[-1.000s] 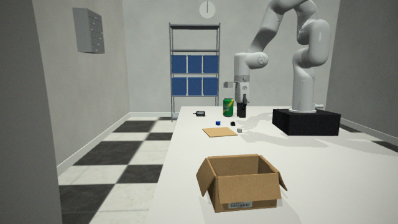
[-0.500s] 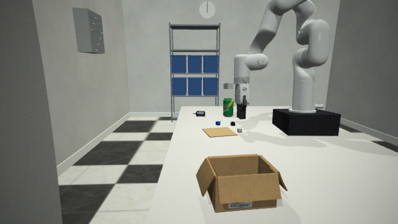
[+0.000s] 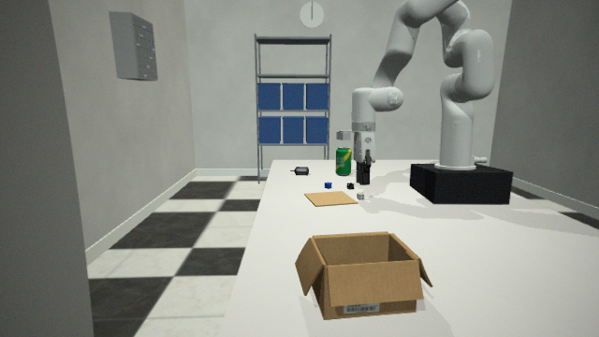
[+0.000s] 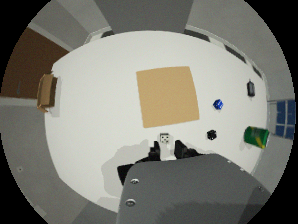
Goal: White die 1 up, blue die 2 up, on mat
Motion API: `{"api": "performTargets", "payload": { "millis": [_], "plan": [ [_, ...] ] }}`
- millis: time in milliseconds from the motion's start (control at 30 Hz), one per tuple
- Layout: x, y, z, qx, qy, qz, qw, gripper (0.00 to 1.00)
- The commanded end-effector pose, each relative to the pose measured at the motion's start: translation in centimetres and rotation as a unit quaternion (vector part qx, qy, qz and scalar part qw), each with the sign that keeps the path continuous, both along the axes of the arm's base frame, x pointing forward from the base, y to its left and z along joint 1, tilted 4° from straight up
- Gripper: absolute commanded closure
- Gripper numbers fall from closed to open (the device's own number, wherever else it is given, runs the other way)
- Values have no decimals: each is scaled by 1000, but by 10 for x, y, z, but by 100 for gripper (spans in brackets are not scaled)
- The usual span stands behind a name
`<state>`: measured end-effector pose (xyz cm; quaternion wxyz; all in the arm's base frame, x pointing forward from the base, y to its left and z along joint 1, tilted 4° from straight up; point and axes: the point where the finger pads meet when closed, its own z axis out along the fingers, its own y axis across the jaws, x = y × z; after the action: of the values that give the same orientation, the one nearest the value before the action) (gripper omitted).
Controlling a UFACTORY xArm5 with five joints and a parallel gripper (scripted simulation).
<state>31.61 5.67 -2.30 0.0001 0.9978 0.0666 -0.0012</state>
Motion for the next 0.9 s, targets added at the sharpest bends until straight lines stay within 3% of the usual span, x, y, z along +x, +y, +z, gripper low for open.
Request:
{"api": "performTargets", "payload": {
  "millis": [0,367,867],
  "plan": [
    [2,0,-7,0,-2,0,1000,64],
    [2,-1,-21,0,-2,0,1000,64],
    [2,-1,-26,0,-2,0,1000,64]
  ]
}}
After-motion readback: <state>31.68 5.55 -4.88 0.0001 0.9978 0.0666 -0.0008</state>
